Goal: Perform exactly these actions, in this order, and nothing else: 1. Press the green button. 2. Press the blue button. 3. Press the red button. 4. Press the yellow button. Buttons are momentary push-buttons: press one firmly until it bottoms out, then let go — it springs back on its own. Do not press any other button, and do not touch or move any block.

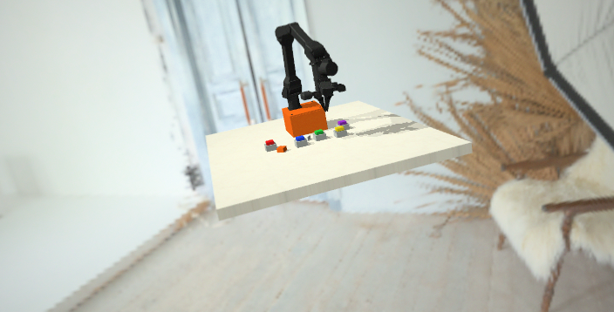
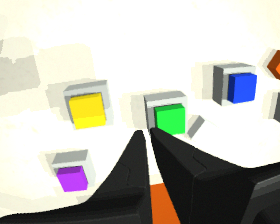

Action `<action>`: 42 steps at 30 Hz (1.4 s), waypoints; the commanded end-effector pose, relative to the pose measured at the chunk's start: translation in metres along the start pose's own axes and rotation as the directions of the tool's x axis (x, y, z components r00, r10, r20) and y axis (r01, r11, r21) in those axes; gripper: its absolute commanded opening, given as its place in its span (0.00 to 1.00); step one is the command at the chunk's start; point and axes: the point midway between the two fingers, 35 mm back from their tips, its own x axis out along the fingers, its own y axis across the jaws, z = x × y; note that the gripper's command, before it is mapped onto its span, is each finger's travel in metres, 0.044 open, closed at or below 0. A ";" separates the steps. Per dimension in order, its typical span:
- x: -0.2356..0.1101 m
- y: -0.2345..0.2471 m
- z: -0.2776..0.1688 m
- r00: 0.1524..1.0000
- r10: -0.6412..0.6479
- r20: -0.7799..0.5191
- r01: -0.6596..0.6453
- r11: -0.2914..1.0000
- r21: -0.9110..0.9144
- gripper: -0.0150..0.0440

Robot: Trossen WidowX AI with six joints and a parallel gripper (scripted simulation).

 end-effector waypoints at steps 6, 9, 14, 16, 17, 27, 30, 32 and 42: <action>-0.001 0.051 -0.016 1.000 -0.003 0.001 0.003 1.000 0.004 0.29; 0.030 0.052 -0.015 1.000 -0.003 0.001 0.003 1.000 0.004 0.29; 0.061 0.051 -0.016 1.000 -0.003 0.001 0.003 1.000 0.004 0.29; 0.061 0.051 -0.016 1.000 -0.003 0.001 0.003 1.000 0.004 0.29; 0.061 0.051 -0.016 1.000 -0.003 0.001 0.003 1.000 0.004 0.29; 0.073 0.051 -0.016 1.000 -0.003 0.001 0.003 1.000 0.004 0.29; 0.078 0.051 -0.016 1.000 -0.003 0.001 0.003 1.000 0.004 0.29; 0.081 0.051 -0.016 1.000 -0.003 0.001 0.003 1.000 0.004 0.29; 0.093 0.050 -0.016 1.000 -0.003 0.001 0.003 1.000 0.004 0.29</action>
